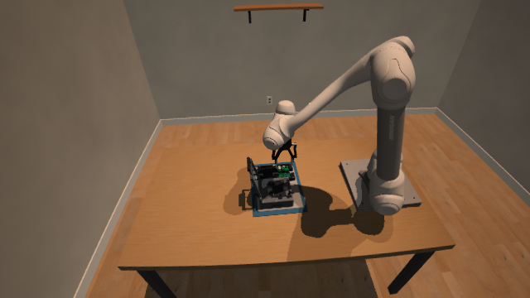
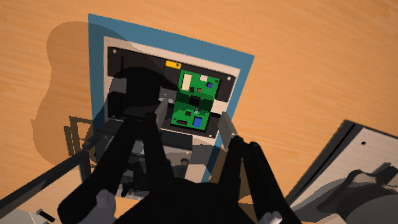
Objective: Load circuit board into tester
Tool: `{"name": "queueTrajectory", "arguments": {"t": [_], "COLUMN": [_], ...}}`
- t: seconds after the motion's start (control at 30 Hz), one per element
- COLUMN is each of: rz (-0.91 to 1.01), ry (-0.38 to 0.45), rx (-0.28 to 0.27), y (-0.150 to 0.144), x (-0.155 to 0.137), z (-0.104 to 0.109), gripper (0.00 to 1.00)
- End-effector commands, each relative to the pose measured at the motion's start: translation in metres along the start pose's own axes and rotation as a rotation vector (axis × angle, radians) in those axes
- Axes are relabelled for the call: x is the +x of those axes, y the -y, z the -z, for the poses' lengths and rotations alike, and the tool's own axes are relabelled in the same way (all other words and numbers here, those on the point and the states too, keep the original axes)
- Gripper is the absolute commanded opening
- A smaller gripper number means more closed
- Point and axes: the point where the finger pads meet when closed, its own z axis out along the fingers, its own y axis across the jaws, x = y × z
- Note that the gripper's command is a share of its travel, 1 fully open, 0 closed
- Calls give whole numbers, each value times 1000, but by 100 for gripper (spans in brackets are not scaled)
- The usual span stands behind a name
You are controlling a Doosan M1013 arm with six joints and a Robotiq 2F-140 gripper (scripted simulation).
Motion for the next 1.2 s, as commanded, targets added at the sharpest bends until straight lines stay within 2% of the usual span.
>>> {"name": "queueTrajectory", "arguments": {"t": [0.0,0.63,1.17], "rz": [0,0,0], "ry": [0,0,0], "rx": [0,0,0], "y": [0,0,0], "x": [0,0,0], "z": [-3,-27,-36], "gripper": [58,58,58]}}
